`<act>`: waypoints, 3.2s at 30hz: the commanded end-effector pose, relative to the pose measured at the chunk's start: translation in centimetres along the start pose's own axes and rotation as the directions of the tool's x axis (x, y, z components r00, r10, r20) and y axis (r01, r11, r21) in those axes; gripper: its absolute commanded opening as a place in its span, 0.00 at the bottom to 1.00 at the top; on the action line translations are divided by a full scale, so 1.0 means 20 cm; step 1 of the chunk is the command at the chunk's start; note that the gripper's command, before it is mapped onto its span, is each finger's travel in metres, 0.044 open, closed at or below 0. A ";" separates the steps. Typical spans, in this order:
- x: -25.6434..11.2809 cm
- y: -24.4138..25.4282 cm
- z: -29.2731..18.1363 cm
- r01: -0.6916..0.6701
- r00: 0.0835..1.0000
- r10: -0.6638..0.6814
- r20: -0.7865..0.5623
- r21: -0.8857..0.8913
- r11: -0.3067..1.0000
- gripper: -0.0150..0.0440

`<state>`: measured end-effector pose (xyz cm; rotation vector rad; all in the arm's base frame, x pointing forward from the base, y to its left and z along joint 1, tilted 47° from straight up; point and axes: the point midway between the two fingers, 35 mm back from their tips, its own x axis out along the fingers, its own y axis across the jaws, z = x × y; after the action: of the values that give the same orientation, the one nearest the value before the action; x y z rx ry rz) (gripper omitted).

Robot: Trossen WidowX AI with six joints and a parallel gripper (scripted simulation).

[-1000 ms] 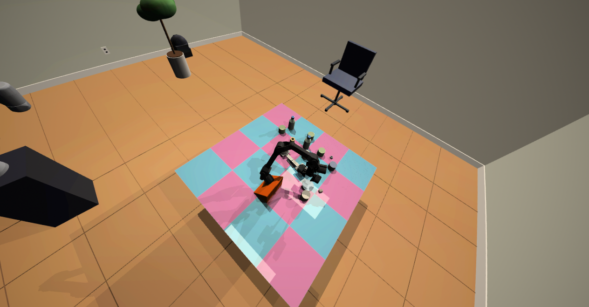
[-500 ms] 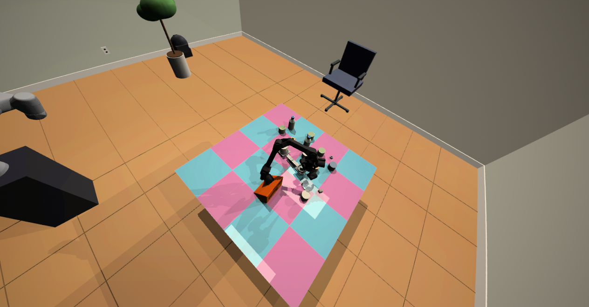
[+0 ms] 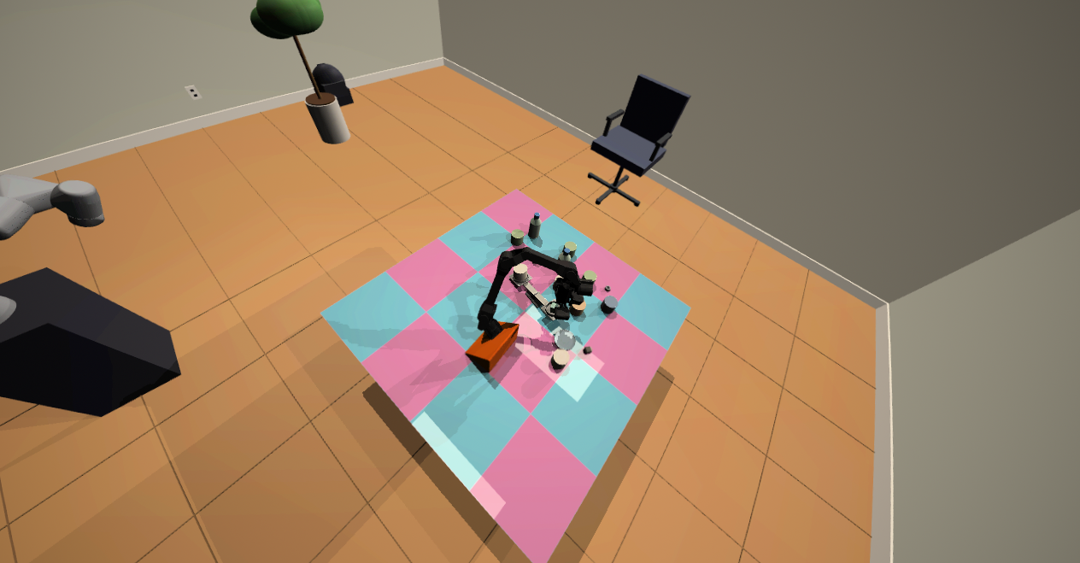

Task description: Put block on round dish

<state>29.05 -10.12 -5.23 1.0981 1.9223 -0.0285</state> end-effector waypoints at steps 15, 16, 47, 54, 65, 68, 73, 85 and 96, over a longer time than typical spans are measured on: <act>0.01 0.13 -0.06 -0.010 1.000 0.014 -0.011 0.307 0.952 0.69; 0.03 0.13 -0.06 -0.010 1.000 0.014 -0.011 0.307 0.952 0.69; 0.25 0.14 -0.07 -0.011 1.000 0.015 -0.012 0.307 0.952 0.61; 0.25 0.14 -0.07 -0.011 1.000 0.015 -0.012 0.307 0.952 0.46; 0.10 0.14 -0.04 -0.010 1.000 0.014 -0.010 0.307 0.952 0.25; 0.03 0.14 -0.04 -0.010 1.000 0.013 -0.009 0.308 0.951 0.25; -0.10 0.14 -0.04 -0.010 1.000 0.013 -0.009 0.308 0.951 0.25; -0.14 0.02 0.03 -0.009 1.000 0.012 -0.008 0.308 0.951 0.25; 0.27 -0.45 0.28 -0.008 1.000 0.010 -0.004 0.308 0.951 0.25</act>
<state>26.68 -13.99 -13.69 1.3166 1.9615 -0.3351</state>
